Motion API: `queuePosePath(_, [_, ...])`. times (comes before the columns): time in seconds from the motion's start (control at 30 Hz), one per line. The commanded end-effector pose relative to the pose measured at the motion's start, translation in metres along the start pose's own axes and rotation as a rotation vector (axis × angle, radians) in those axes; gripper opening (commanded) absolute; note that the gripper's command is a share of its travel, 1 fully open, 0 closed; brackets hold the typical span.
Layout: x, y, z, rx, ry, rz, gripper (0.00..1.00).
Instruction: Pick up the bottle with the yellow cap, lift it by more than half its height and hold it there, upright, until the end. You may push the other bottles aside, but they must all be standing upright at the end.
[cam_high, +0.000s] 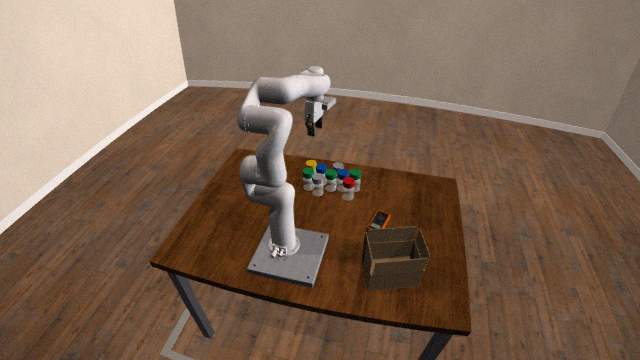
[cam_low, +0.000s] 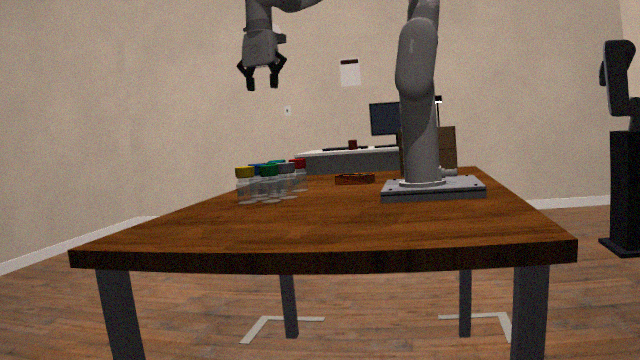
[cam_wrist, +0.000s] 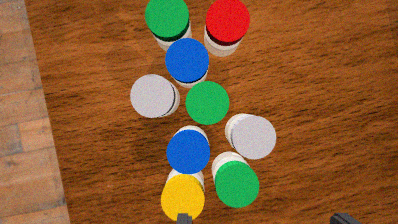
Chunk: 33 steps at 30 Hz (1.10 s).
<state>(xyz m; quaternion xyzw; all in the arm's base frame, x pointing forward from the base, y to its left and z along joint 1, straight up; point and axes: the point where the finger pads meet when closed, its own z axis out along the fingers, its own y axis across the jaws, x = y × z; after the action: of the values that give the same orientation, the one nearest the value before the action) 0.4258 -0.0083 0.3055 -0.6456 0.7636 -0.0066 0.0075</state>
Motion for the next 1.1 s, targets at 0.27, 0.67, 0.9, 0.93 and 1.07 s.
queuePosePath(0.27, [-0.0001, -0.0008, -0.0018, 0.005, -0.001, 0.0, 0.79])
queuePosePath(0.67, [-0.0009, -0.0018, -0.001, 0.007, -0.005, -0.035, 0.79])
queuePosePath(0.9, [-0.0031, -0.0044, 0.0008, 0.006, -0.004, -0.124, 0.79])
queuePosePath(0.93, [-0.0039, -0.0054, 0.0016, 0.005, -0.004, -0.16, 0.79])
queuePosePath(1.07, [-0.0052, -0.0069, 0.0028, 0.005, -0.004, -0.216, 0.79])
